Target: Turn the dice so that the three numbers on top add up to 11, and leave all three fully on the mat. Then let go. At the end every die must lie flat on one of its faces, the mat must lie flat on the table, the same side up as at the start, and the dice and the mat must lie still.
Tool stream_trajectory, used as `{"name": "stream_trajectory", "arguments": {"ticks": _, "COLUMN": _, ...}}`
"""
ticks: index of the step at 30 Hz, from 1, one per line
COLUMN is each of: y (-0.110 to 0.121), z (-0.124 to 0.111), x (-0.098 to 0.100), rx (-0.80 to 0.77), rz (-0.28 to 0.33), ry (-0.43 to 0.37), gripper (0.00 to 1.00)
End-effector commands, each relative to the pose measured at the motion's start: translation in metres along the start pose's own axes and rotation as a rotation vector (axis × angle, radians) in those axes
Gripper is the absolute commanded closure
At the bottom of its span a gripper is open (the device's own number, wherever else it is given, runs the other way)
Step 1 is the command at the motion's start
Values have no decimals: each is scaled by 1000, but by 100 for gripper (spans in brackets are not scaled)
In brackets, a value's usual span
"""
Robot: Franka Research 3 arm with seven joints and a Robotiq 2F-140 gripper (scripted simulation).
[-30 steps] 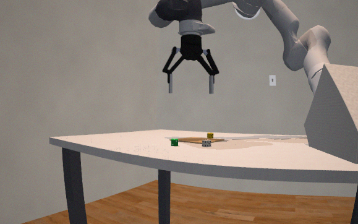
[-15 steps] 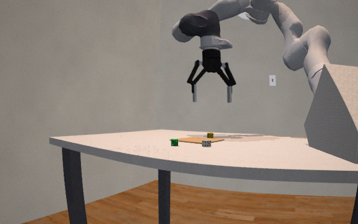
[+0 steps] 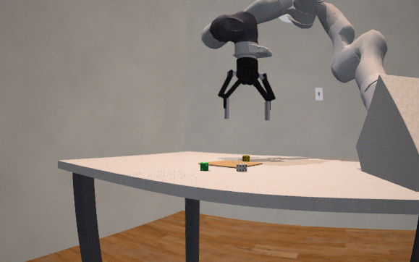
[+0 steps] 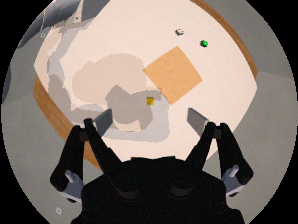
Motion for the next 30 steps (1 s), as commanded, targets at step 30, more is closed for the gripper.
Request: {"name": "stream_trajectory", "arguments": {"ticks": 30, "y": 0, "z": 1, "x": -15, "rx": 602, "rz": -1, "ry": -2, "gripper": 0}}
Point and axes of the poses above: the point where the finger pads meet when closed, its own x axis back along the fingers, its own y axis across the jaws, z = x × y, the point moved 7 cm from there along x, back along the fingers, and after that the axes turned 1 degree about -x, right-handed, at the moved point
